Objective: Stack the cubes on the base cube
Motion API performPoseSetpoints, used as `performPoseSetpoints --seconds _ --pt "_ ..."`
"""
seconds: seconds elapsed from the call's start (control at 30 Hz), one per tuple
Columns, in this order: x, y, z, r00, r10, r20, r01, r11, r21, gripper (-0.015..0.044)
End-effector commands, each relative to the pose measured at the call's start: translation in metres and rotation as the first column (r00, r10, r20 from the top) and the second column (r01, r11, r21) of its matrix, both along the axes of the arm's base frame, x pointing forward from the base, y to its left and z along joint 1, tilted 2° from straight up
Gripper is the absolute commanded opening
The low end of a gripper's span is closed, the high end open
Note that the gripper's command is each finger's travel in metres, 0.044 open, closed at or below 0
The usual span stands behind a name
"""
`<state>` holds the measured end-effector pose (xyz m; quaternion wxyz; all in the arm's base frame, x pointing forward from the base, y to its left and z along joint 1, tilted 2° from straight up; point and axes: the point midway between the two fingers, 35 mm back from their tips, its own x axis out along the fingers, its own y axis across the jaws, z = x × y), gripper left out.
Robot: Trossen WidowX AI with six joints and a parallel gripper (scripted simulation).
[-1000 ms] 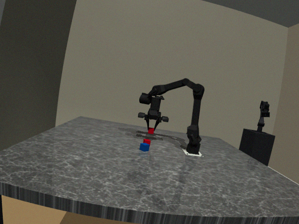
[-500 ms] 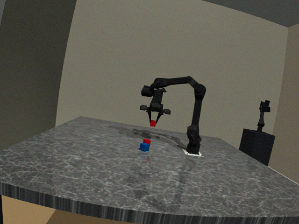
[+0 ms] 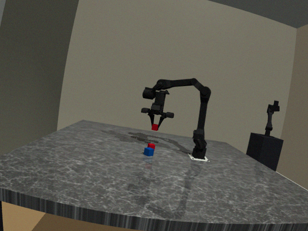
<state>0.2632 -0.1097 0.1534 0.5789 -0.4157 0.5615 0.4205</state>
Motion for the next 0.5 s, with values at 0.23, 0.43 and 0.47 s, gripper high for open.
performPoseSetpoints --seconds 0.23,0.43,0.47 --pt "0.017 0.026 -0.005 0.977 -0.213 -0.001 0.213 0.977 0.006 0.0105" --pt "0.025 0.042 -0.008 0.943 -0.333 -0.004 0.333 0.943 0.009 0.0105" --pt "0.026 0.045 -0.008 0.936 -0.352 -0.004 0.352 0.936 0.01 0.0105"
